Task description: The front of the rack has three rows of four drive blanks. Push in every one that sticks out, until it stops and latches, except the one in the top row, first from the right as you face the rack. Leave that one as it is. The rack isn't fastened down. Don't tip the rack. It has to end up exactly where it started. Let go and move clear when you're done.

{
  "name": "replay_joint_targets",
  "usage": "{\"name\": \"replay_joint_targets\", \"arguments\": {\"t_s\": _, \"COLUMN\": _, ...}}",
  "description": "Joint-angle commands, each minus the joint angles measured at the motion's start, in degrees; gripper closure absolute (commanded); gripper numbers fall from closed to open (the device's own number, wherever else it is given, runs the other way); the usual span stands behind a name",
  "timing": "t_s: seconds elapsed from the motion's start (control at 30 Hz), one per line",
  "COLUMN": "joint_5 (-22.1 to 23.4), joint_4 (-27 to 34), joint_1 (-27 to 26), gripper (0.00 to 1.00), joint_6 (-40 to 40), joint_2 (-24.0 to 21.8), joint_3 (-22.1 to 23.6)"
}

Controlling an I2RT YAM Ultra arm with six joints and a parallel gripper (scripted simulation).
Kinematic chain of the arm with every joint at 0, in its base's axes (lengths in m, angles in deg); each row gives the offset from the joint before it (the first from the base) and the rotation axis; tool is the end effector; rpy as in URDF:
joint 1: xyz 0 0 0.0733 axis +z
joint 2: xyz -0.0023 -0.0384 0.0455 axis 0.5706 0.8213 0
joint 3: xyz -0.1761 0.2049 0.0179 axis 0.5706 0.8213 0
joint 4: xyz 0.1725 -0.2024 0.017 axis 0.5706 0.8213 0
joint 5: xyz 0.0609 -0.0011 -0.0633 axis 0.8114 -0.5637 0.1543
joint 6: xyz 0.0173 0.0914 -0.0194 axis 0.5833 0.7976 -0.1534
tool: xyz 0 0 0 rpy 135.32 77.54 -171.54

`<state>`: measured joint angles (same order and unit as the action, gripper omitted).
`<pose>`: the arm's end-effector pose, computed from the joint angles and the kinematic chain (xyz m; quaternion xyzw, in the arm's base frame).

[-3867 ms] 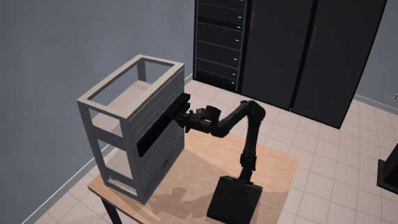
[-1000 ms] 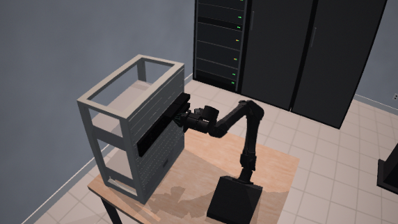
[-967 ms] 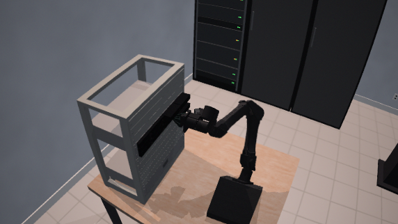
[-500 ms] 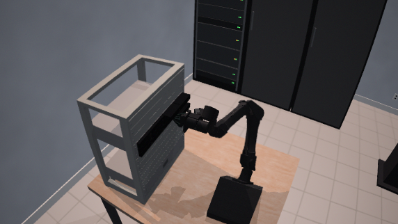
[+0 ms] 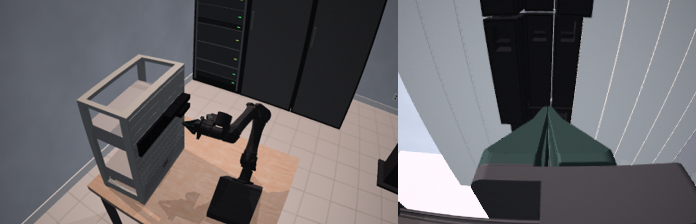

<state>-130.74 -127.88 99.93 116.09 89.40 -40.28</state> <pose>0.2024 0.2834 0.1918 0.1652 0.6972 0.3358 0.6115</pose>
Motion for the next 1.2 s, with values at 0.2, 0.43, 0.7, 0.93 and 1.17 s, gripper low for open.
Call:
{"name": "replay_joint_targets", "arguments": {"t_s": 0.2, "joint_5": -6.35, "joint_4": 0.64, "joint_1": 4.82, "gripper": 1.0, "joint_6": 0.16, "joint_2": -4.35, "joint_3": 2.77}}
{"name": "replay_joint_targets", "arguments": {"t_s": 0.43, "joint_5": -10.69, "joint_4": 6.86, "joint_1": 9.35, "gripper": 1.0, "joint_6": -0.29, "joint_2": -6.12, "joint_3": -4.29}}
{"name": "replay_joint_targets", "arguments": {"t_s": 0.7, "joint_5": -9.03, "joint_4": 9.07, "joint_1": 7.01, "gripper": 1.0, "joint_6": 0.41, "joint_2": -3.08, "joint_3": -6.5}}
{"name": "replay_joint_targets", "arguments": {"t_s": 0.93, "joint_5": -1.35, "joint_4": 8.89, "joint_1": -0.74, "gripper": 1.0, "joint_6": -0.43, "joint_2": 2.8, "joint_3": -12.39}}
{"name": "replay_joint_targets", "arguments": {"t_s": 1.17, "joint_5": -0.87, "joint_4": 9.03, "joint_1": -0.02, "gripper": 1.0, "joint_6": -0.51, "joint_2": 1.74, "joint_3": -13.33}}
